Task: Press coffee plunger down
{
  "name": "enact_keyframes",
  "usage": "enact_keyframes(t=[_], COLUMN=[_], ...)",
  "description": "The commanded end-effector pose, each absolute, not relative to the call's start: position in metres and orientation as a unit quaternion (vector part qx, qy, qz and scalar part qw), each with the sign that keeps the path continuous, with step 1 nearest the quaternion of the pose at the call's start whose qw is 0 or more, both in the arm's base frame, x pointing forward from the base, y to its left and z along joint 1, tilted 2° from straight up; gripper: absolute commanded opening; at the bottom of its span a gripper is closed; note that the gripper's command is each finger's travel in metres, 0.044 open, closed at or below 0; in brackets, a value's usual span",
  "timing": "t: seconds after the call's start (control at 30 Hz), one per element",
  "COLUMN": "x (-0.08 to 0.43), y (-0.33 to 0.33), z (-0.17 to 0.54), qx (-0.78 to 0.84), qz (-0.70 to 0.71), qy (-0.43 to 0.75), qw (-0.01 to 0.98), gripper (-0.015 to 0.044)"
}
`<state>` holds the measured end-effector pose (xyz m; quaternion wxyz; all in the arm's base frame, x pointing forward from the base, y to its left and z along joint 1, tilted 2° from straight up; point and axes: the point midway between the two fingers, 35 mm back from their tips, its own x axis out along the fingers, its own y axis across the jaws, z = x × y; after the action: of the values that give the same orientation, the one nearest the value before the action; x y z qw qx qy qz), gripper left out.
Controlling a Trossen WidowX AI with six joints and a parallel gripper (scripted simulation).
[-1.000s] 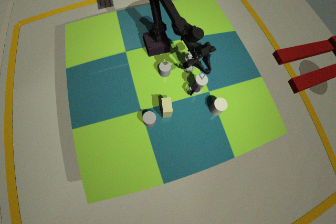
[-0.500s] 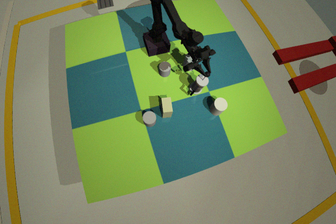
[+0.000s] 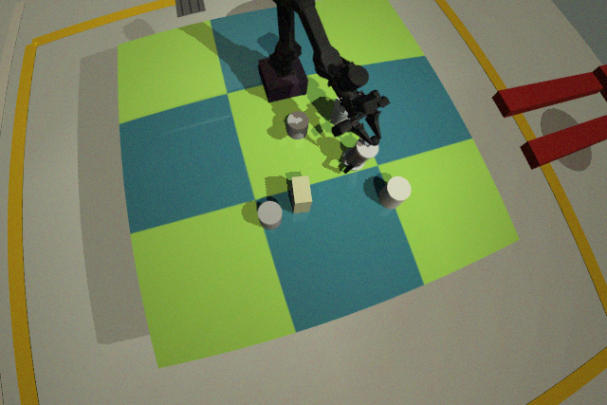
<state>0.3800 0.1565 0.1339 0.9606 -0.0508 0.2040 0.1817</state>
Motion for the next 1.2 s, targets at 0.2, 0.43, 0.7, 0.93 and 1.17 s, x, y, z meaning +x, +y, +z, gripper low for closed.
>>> enact_keyframes(t=[0.2,0.43,0.7,0.93,1.17], x=[0.381,0.385,0.387,0.388,0.389], y=[0.156,0.157,0.158,0.159,0.159], z=[0.106,0.107,0.107,0.108,0.108], qx=[-0.063,-0.063,-0.063,-0.063,-0.063], qz=[0.181,0.181,0.181,0.181,0.181], qy=[0.243,0.243,0.243,0.242,0.242], qw=[0.951,0.951,0.951,0.951,0.951], gripper=[0.0123,0.0123,0.0123,0.0123,0.0123])
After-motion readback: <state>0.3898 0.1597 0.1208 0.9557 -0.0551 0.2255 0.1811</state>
